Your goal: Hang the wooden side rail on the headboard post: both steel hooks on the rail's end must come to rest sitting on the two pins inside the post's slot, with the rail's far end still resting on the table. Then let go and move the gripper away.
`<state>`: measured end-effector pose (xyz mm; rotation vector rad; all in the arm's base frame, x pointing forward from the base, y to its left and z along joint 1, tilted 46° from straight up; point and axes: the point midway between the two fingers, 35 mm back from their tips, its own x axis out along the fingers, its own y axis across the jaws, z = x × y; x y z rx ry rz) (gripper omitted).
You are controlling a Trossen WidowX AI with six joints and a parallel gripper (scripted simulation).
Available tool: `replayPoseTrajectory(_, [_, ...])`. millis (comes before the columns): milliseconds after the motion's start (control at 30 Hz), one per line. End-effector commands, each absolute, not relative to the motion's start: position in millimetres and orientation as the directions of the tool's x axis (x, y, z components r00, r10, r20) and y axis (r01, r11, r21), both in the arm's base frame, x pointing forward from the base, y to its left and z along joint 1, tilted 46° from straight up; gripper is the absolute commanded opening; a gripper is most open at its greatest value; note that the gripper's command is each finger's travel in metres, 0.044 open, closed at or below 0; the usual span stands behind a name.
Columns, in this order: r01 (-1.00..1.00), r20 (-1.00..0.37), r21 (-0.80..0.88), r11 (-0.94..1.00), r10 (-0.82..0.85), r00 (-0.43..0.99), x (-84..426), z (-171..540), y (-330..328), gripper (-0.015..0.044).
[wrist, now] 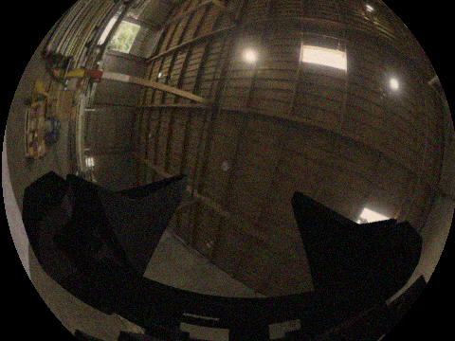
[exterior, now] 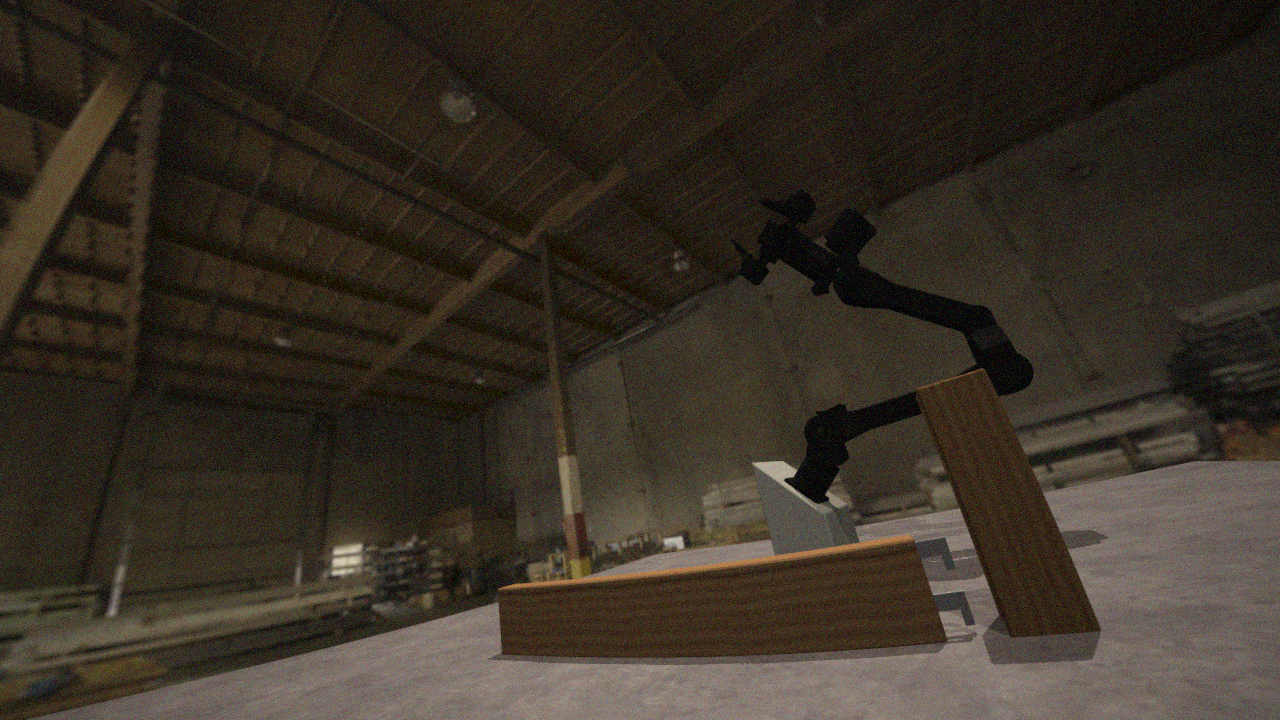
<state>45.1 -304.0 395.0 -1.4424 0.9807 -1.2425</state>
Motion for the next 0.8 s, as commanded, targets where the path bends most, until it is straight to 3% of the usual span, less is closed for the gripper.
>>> replayPoseTrajectory(0, [-0.064,0.147,-0.983,-0.173,-0.944,0.294,77.4,373.1,-304.2,0.0440])
replayPoseTrajectory(367, [-0.278,-0.027,-0.940,-0.200,-0.764,0.644,165.2,320.0,-274.4,0.0440])
replayPoseTrajectory(767, [-0.359,-0.193,-0.846,-0.394,-0.401,0.895,239.2,265.4,-204.5,0.0440])
